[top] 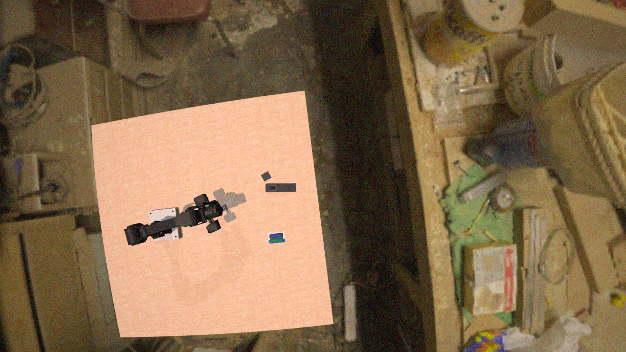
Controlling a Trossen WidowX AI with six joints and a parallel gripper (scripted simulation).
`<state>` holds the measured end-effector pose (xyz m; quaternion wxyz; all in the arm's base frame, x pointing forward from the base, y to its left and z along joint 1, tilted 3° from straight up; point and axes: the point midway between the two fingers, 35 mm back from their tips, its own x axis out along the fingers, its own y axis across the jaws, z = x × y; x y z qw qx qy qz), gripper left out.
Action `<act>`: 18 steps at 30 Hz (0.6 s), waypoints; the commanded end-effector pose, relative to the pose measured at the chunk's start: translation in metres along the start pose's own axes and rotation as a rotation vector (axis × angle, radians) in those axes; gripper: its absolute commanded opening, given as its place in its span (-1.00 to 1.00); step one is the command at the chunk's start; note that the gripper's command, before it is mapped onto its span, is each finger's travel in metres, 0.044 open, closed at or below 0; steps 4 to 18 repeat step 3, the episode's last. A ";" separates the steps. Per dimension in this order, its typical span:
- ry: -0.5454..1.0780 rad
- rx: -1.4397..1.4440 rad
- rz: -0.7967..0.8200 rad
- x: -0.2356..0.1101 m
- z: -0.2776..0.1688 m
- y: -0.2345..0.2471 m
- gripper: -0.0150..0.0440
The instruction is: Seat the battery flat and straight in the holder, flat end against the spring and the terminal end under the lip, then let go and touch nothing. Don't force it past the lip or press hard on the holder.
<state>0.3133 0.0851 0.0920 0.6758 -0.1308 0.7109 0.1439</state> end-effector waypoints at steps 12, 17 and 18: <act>0.000 -0.004 0.001 -0.001 0.000 0.000 1.00; 0.000 -0.004 0.001 -0.001 0.000 0.000 1.00; 0.000 -0.004 0.001 -0.001 0.000 0.000 1.00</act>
